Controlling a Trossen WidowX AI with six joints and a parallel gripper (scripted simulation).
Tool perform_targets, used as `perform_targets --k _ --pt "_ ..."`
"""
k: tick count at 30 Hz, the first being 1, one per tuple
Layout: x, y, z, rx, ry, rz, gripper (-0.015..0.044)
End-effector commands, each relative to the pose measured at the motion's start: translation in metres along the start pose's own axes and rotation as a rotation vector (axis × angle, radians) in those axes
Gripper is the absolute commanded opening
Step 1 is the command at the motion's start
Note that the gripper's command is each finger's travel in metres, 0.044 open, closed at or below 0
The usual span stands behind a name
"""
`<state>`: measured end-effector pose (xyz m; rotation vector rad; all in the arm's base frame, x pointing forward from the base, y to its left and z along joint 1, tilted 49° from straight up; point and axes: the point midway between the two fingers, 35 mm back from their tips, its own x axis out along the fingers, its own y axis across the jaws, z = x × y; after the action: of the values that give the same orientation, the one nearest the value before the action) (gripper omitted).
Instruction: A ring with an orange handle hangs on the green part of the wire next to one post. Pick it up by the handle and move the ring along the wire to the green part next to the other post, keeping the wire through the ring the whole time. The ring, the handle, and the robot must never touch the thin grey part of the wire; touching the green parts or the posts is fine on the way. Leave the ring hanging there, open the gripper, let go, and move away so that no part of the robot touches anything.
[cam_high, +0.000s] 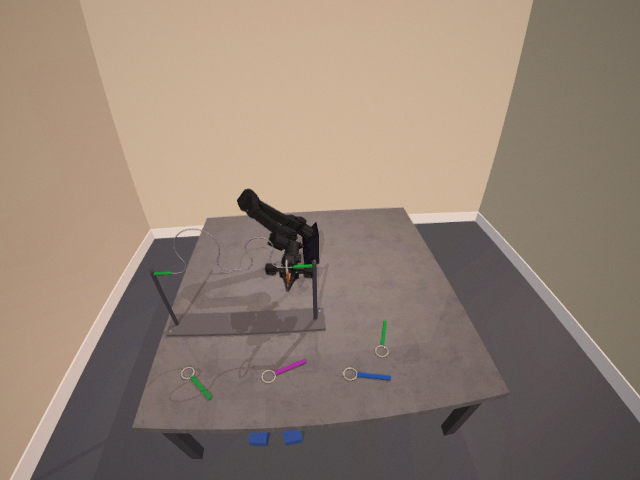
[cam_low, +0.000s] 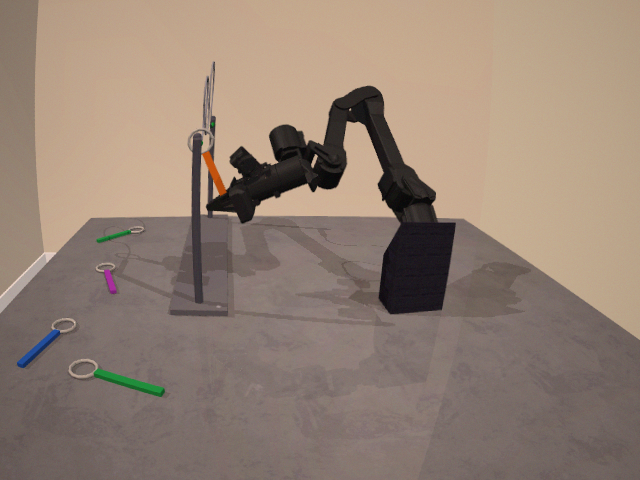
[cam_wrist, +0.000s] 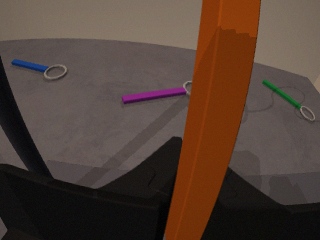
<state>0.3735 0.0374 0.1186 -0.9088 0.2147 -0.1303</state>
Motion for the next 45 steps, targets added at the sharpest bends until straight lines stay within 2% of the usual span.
perform_targets --k 1,45 --pt "-0.002 0.007 -0.001 0.012 0.004 0.007 -0.0150" --pt "-0.002 0.043 -0.010 0.021 0.002 0.011 -0.0150"
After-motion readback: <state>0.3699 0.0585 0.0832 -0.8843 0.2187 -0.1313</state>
